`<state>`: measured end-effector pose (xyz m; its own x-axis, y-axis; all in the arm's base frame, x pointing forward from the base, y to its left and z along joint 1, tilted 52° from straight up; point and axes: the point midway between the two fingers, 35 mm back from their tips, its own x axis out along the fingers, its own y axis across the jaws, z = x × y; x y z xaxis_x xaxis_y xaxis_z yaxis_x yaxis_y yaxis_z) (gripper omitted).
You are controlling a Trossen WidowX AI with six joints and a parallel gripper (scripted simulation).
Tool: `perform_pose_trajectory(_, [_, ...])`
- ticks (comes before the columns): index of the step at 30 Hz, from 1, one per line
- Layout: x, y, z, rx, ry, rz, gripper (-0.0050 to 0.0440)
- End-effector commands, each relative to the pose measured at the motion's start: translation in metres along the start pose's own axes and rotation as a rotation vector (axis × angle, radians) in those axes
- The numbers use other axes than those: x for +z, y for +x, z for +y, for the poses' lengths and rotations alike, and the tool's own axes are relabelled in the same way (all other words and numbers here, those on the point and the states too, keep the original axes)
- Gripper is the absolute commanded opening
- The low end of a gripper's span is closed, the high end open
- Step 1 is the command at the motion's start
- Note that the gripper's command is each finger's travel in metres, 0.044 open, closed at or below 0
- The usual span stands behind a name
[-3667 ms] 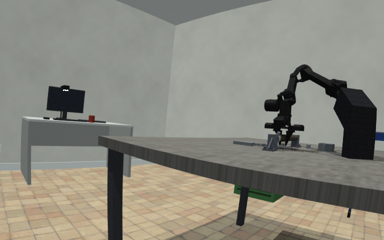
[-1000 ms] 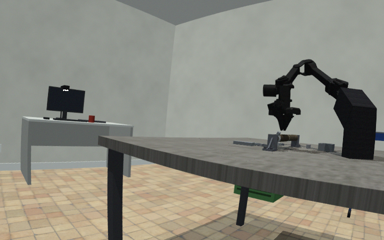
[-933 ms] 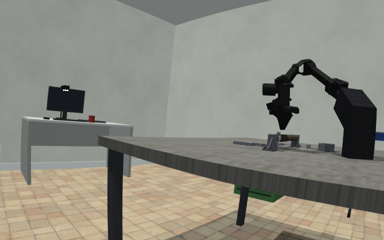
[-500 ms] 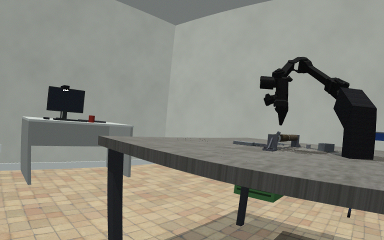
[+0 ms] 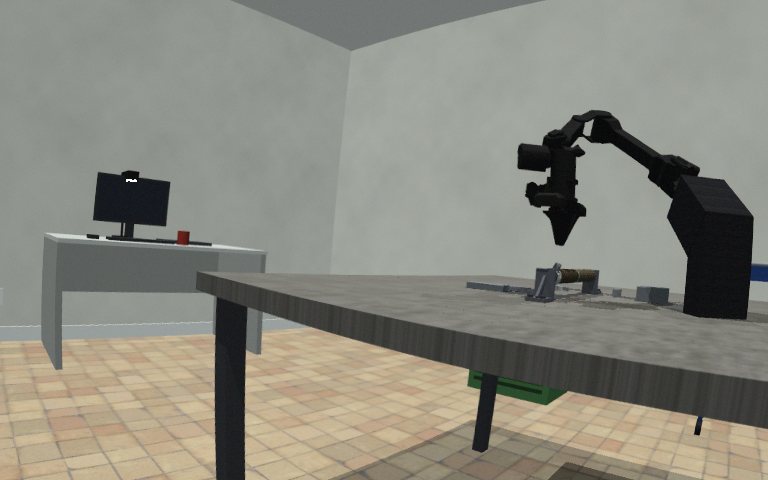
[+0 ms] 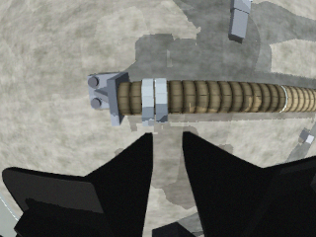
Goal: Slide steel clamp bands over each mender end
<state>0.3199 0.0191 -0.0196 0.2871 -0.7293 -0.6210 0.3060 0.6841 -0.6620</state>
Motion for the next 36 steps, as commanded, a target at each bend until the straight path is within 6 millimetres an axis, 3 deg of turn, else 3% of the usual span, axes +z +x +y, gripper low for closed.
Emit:
perform_pose_trajectory(1, [0.000,0.003,0.000,-0.005,0.003,-0.002,0.0090])
perform_pose_trajectory(36, [0.000,0.049,0.000,-0.006,0.003,-0.003,0.0090])
